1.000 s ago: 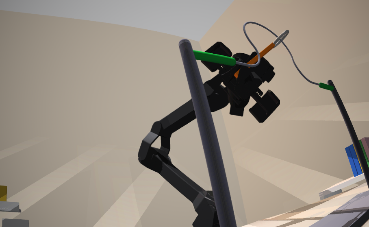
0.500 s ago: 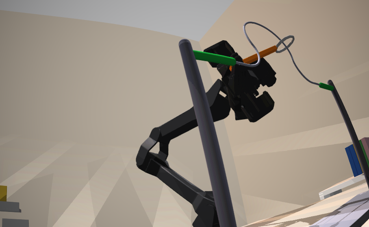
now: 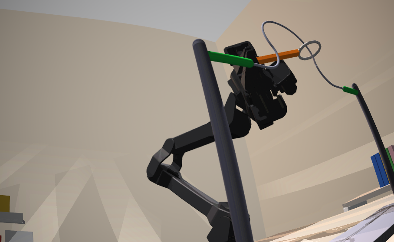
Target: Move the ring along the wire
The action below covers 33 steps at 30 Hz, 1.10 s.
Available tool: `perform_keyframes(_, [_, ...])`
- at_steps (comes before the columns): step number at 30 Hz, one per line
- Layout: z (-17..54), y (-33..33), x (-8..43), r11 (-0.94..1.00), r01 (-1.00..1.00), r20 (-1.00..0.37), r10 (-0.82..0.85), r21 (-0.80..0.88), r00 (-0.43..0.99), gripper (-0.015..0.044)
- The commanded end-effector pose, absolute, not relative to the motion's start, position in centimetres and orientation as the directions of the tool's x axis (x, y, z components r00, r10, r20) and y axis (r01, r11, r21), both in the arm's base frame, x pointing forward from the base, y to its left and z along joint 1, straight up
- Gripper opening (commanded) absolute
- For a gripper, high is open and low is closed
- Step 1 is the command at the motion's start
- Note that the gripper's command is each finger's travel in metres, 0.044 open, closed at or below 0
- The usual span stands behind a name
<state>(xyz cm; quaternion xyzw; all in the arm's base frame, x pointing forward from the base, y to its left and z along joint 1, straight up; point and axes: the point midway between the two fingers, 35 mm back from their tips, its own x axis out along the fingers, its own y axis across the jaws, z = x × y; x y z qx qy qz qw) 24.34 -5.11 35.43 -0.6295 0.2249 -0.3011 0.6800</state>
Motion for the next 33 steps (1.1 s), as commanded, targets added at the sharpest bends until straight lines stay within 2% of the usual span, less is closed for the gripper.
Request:
perform_keyframes(1, [35.6, -5.1, 24.3, -0.034, 0.117, 0.108, -0.687, -0.993, 0.719, -0.0150])
perform_keyframes(18, [35.9, -5.2, 24.3, -0.205, 0.097, 0.211, -0.661, -0.974, 0.721, -0.0150])
perform_keyframes(33, [33.4, -5.7, 24.3, -0.112, 0.109, 0.156, -0.677, -0.988, 0.719, -0.0150])
